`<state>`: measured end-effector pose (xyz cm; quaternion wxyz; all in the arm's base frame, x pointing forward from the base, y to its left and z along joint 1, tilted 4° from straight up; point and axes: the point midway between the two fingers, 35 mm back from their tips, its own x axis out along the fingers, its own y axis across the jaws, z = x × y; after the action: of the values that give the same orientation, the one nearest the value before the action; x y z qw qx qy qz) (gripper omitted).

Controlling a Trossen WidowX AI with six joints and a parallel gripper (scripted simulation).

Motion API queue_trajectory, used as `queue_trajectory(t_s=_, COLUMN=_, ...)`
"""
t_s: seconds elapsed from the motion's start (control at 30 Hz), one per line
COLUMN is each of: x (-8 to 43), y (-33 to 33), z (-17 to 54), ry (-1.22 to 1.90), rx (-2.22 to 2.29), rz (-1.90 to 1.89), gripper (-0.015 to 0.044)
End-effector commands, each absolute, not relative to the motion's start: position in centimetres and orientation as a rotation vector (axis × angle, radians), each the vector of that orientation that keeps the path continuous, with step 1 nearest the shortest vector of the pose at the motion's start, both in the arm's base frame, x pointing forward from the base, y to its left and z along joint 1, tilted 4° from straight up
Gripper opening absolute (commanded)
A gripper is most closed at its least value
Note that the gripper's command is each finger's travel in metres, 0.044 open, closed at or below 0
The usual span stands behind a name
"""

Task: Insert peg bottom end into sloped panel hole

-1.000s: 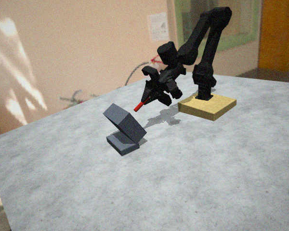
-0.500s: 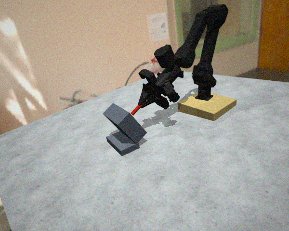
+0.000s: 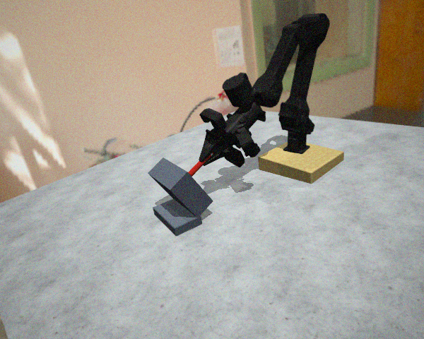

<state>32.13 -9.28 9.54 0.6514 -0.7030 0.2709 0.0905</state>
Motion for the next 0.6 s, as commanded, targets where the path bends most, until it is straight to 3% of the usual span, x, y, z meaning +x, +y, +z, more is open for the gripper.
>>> queue_trajectory(t_s=0.0, x=32.08, y=-9.25, z=9.49, ry=0.617, rx=-1.595, rz=0.208, gripper=0.0000)
queue_trajectory(t_s=0.57, x=32.19, y=-9.31, z=9.03, ry=0.617, rx=-1.596, rz=0.208, gripper=0.0000)
